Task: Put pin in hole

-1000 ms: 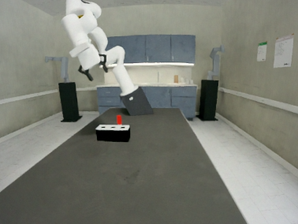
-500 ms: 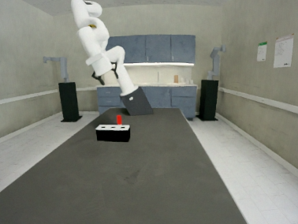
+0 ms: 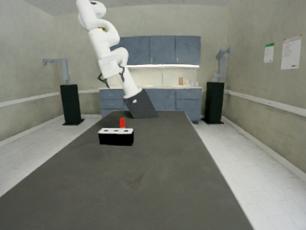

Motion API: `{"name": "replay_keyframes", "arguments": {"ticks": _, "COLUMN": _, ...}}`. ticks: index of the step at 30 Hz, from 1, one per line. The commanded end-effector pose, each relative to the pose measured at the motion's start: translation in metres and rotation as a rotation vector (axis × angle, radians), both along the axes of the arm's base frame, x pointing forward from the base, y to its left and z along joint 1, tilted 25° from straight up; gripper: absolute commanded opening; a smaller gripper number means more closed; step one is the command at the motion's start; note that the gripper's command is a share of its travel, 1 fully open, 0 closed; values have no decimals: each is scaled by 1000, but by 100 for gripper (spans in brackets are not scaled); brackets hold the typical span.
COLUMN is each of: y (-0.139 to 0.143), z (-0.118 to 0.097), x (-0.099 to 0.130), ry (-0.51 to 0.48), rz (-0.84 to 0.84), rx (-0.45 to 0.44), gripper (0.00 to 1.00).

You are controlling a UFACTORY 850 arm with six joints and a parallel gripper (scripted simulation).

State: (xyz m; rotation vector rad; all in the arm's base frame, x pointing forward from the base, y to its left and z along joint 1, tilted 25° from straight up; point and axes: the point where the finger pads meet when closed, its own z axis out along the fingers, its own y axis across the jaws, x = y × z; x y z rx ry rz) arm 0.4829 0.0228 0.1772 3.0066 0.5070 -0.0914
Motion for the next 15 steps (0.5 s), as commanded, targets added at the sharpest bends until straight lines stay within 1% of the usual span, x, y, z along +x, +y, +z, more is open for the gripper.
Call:
{"name": "replay_keyframes", "arguments": {"ticks": 1, "y": 0, "z": 1, "x": 1, "ry": 29, "rz": 141, "rx": -42, "gripper": 100}}
{"name": "replay_keyframes", "arguments": {"ticks": 7, "y": 0, "z": 1, "x": 1, "ry": 29, "rz": 141, "rx": -42, "gripper": 100}}
{"name": "replay_keyframes", "arguments": {"ticks": 8, "y": 0, "z": 1, "x": 1, "ry": 63, "rz": 392, "rx": -112, "gripper": 100}}
{"name": "replay_keyframes", "arguments": {"ticks": 10, "y": 0, "z": 1, "x": 1, "ry": 65, "rz": 410, "rx": -117, "gripper": 100}}
{"name": "replay_keyframes", "arguments": {"ticks": 14, "y": 0, "z": 1, "x": 1, "ry": 88, "rz": 573, "rx": -162, "gripper": 100}}
{"name": "replay_keyframes", "arguments": {"ticks": 15, "y": 0, "z": 1, "x": 1, "ry": 90, "rz": 588, "rx": -166, "gripper": 100}}
